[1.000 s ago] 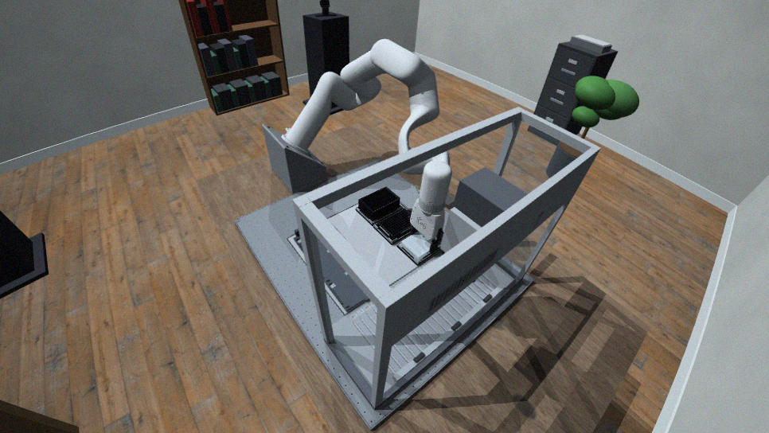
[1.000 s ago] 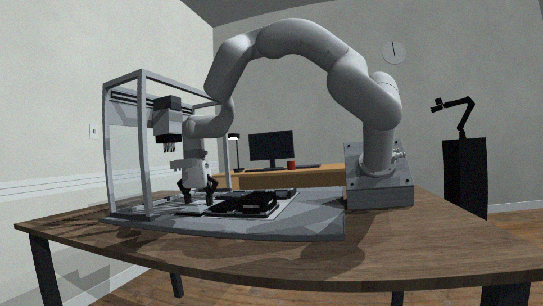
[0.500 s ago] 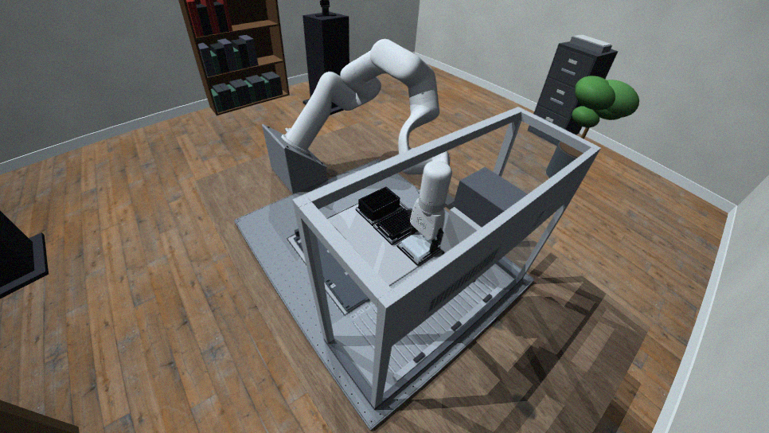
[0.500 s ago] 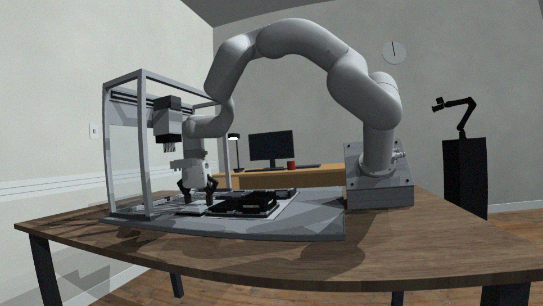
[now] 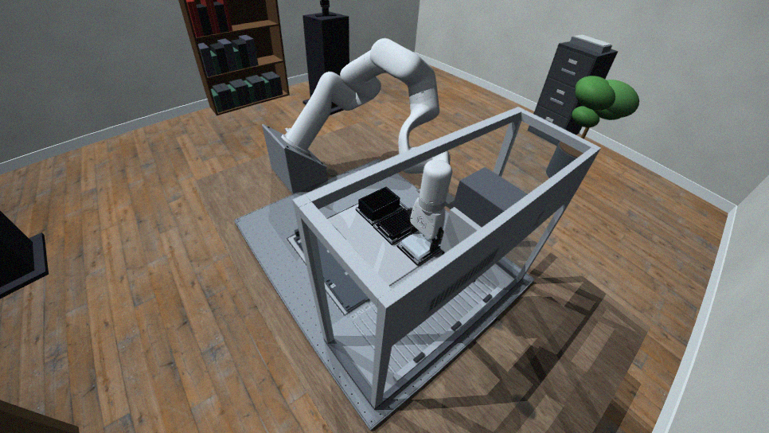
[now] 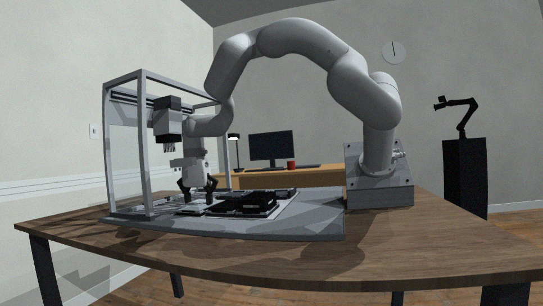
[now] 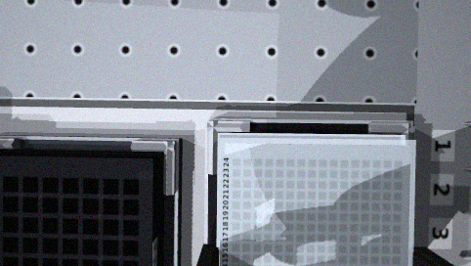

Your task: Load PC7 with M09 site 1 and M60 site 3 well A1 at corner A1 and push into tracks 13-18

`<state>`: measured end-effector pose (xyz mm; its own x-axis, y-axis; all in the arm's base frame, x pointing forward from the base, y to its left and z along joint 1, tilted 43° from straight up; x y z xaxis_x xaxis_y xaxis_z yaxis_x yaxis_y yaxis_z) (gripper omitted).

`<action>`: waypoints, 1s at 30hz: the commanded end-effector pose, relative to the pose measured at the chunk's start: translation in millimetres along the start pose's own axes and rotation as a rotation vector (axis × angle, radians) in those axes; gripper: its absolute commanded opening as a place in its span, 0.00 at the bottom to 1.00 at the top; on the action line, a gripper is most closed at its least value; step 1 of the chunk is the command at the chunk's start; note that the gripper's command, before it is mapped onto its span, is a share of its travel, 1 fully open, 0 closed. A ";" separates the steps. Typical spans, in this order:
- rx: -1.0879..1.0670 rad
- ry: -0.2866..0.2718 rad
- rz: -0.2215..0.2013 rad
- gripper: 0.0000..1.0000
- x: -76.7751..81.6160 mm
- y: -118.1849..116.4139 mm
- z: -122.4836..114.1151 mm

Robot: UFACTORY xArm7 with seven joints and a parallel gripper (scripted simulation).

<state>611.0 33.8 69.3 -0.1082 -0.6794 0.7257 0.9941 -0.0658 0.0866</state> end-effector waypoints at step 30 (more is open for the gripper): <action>0.000 -0.002 -0.005 0.00 19.0 1.3 -0.8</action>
<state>609.2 22.7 81.3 -0.1081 -0.6795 0.7257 0.9941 -0.0657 0.0866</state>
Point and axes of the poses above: the point where the finger pads meet when closed, its own x axis back along the fingers, its own y axis across the jaws, z = x × y, the point moved 5 cm from there along x, back along the fingers, and after that the axes turned 6 degrees about x, right-handed, at the moved point
